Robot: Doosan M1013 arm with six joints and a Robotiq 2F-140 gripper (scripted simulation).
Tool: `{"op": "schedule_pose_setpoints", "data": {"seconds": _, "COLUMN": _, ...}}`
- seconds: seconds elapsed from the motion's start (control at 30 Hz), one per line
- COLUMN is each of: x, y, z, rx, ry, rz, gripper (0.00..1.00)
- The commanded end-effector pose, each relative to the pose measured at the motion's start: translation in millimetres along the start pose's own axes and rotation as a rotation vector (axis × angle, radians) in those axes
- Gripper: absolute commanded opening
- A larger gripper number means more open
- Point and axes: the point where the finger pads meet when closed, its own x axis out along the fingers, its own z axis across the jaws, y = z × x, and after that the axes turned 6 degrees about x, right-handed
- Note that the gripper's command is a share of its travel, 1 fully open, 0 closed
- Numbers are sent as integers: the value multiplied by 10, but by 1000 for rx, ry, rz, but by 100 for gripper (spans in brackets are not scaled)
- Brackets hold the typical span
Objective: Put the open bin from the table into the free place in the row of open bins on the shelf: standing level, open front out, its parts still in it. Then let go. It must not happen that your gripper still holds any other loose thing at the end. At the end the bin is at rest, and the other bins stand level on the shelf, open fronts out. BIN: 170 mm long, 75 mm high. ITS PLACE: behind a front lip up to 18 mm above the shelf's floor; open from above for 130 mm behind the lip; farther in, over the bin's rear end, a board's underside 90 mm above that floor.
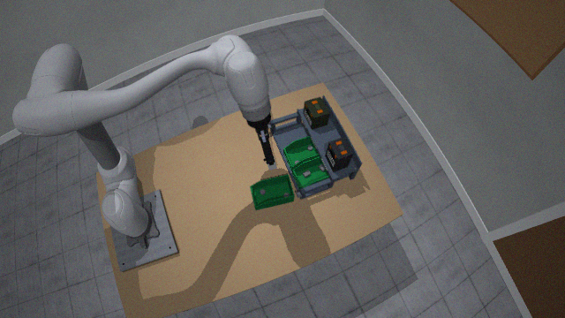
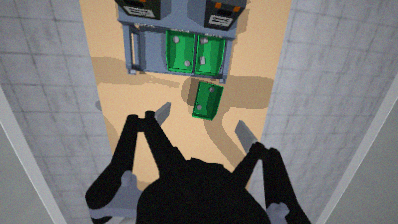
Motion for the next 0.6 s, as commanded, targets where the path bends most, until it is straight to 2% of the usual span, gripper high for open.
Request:
{"op": "schedule_pose_setpoints", "data": {"seconds": 0.0, "x": 420, "y": 27, "z": 244, "rx": -16, "ry": 27, "rz": -42, "gripper": 100}}
{"op": "schedule_pose_setpoints", "data": {"seconds": 0.23, "x": 960, "y": -11, "z": 590, "rx": -26, "ry": 67, "rz": -91, "gripper": 100}}
{"op": "schedule_pose_setpoints", "data": {"seconds": 0.3, "x": 960, "y": -11, "z": 590, "rx": -26, "ry": 67, "rz": -91, "gripper": 100}}
{"op": "schedule_pose_setpoints", "data": {"seconds": 0.57, "x": 1303, "y": -66, "z": 823, "rx": -29, "ry": 96, "rz": -119, "gripper": 100}}
